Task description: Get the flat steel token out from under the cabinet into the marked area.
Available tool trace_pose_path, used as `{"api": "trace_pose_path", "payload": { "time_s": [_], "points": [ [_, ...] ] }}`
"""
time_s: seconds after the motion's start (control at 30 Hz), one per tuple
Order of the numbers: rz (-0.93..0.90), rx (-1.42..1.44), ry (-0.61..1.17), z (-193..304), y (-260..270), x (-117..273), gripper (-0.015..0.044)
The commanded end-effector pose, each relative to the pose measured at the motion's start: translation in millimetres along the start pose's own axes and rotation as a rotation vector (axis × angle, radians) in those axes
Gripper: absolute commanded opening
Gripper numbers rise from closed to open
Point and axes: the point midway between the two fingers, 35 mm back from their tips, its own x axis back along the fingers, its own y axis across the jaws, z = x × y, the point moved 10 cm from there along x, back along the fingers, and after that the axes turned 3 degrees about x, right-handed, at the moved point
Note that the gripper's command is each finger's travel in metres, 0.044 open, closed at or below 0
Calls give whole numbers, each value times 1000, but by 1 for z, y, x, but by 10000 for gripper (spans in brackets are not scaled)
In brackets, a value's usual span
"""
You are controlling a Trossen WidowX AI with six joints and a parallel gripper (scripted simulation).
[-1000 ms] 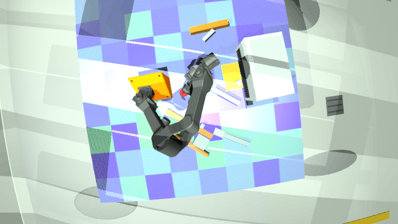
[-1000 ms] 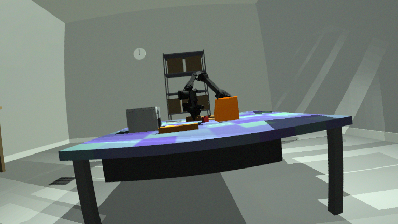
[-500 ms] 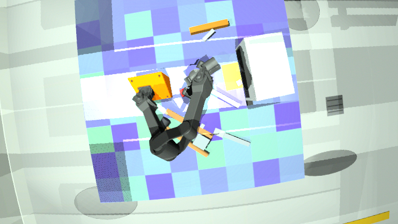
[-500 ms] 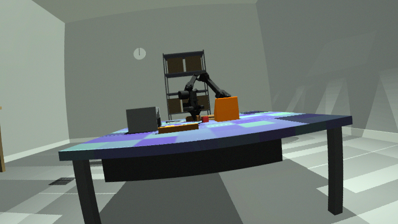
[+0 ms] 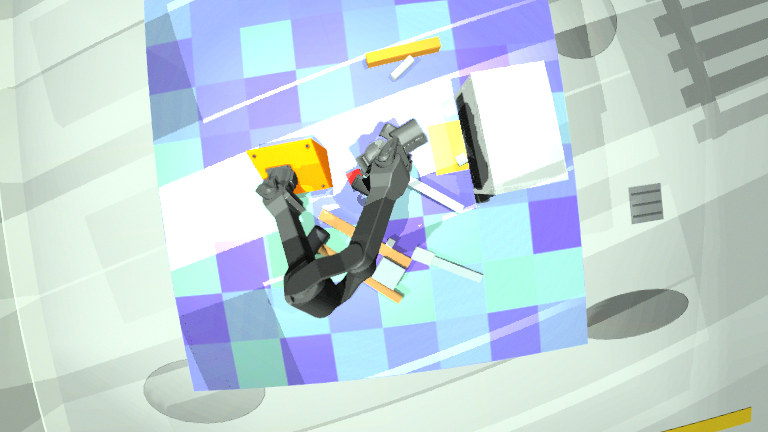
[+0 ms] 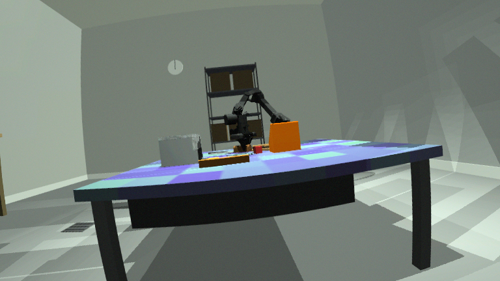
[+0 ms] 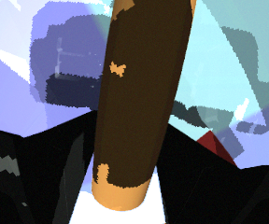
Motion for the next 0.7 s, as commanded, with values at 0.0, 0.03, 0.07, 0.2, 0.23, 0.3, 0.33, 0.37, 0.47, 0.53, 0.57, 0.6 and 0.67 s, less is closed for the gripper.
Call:
{"api": "trace_pose_path", "payload": {
  "time_s": [0.0,0.03,0.07,0.2,0.23,0.3,0.33,0.37,0.47,0.53,0.57,0.6,0.67],
  "points": [
    [-3,1,-21,-2,-3,3,0],
    [-3,1,-21,-3,-4,3,0],
    [-3,1,-21,-3,-5,3,0],
    [-3,1,-21,-5,-9,3,0],
    [-3,1,-21,-6,-10,3,0],
    [-2,1,-21,-7,-12,3,0],
    [-2,1,-21,-7,-12,3,0],
    [-2,1,-21,-7,-11,3,0],
    [-2,1,-21,-8,-12,3,0],
    [-2,1,-22,-8,-14,3,0],
    [-2,1,-22,-9,-15,3,0],
    [-2,1,-22,-9,-15,3,0],
    [-2,1,-22,-10,-17,3,0]
  ]
}}
